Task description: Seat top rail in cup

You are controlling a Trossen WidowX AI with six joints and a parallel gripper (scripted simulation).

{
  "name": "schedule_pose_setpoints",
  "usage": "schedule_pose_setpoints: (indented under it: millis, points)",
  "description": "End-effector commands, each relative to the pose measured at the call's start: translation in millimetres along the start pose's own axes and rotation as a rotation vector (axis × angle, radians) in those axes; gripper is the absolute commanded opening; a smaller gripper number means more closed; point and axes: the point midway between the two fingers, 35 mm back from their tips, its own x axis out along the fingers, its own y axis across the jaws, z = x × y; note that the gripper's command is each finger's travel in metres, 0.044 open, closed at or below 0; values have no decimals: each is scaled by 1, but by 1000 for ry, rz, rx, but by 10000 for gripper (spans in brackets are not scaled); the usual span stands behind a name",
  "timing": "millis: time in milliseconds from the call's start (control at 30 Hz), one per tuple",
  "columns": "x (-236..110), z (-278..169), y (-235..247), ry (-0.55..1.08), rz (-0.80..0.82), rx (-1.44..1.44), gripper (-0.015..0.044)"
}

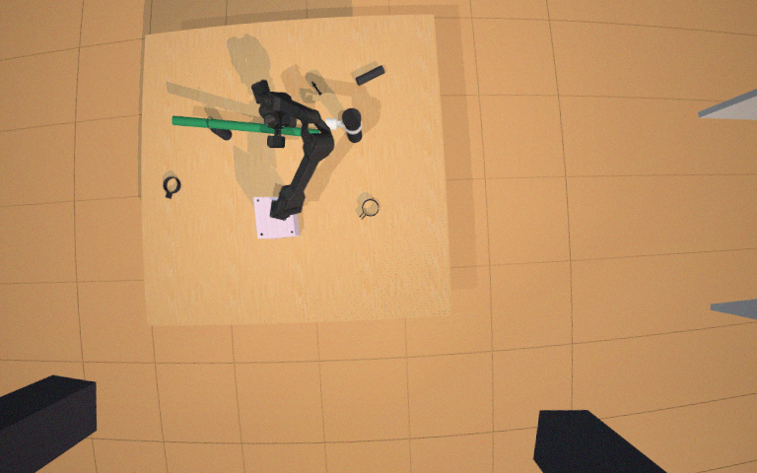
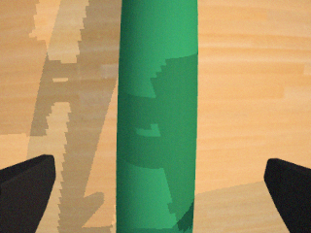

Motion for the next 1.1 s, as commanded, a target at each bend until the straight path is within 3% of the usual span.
schedule_pose_setpoints:
  millis: [0, 700, 1000, 1067]
  points:
    - [7, 0, -1, -4, -3, -6, 440]
    - [38, 2, -3, -8, -2, -5, 440]
    - [38, 2, -3, -8, -2, -5, 204]
    - [38, 2, -3, -8, -2, -5, 190]
